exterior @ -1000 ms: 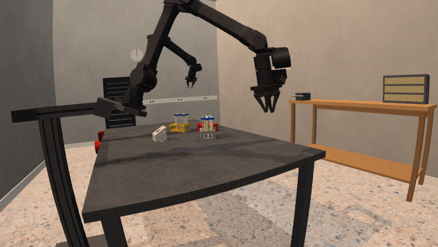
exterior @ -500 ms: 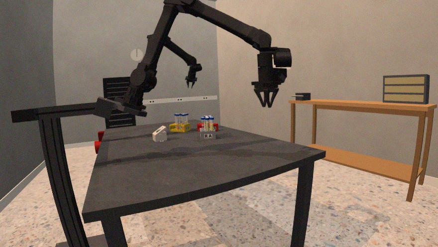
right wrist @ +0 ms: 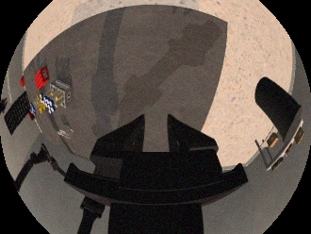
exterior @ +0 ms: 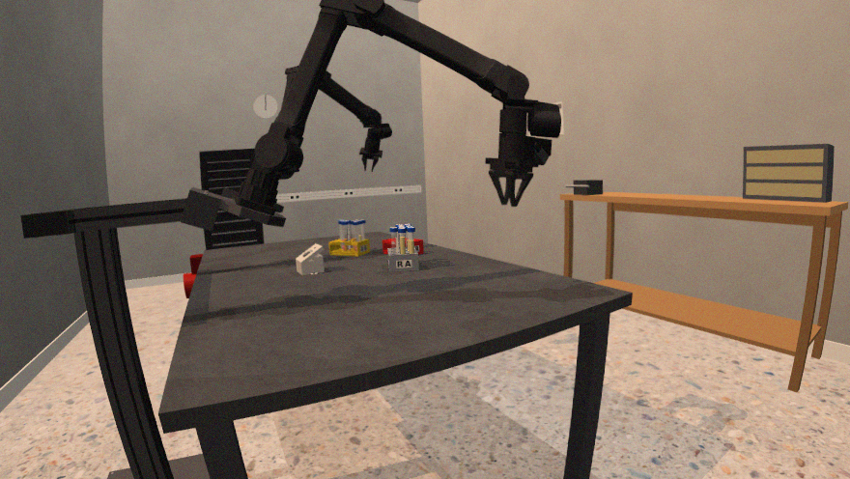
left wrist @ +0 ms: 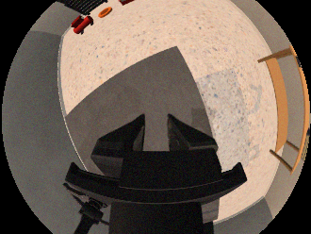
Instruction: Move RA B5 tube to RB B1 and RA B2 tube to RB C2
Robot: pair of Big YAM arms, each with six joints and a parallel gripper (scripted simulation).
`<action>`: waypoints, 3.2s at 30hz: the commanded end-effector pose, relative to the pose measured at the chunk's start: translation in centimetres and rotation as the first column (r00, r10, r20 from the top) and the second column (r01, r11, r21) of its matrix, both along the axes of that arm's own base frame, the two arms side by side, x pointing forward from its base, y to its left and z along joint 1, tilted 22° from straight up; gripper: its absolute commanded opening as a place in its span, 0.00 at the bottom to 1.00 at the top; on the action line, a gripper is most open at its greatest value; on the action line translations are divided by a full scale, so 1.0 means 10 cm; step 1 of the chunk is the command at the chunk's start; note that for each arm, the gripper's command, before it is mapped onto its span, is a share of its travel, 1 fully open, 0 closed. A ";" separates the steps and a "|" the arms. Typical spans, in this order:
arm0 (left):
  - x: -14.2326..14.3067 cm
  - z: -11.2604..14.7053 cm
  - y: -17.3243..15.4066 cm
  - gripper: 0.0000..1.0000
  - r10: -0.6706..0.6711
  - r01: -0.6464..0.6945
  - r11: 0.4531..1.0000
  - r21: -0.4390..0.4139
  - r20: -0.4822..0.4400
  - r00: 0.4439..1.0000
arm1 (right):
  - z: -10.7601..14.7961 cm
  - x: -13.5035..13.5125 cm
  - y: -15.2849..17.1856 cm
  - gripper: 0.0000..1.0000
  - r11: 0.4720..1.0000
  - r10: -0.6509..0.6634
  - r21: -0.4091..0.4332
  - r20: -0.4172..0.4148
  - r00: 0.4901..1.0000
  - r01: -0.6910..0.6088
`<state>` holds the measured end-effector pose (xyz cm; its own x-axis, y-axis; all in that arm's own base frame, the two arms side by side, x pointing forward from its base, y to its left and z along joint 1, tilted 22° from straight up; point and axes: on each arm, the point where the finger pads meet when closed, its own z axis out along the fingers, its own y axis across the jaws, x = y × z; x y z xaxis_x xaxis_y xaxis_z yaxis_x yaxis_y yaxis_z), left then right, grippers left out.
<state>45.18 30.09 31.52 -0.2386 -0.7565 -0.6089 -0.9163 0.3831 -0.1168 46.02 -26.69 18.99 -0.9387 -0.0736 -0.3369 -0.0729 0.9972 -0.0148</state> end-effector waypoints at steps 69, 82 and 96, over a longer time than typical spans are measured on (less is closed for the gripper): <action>0.04 0.20 0.03 0.30 0.000 -0.001 1.000 0.019 0.035 0.999 | 0.06 0.68 3.13 0.30 0.998 -0.059 -0.039 -0.271 0.961 0.050; 0.04 0.20 0.03 0.30 0.000 -0.001 1.000 0.019 0.035 0.999 | 0.05 0.50 3.66 0.30 0.997 -0.034 -0.080 -0.215 0.976 0.017; 0.04 0.20 0.03 0.30 0.000 -0.001 1.000 0.019 0.035 0.999 | -0.08 0.56 4.42 0.30 0.995 -0.010 -0.101 -0.164 0.986 -0.007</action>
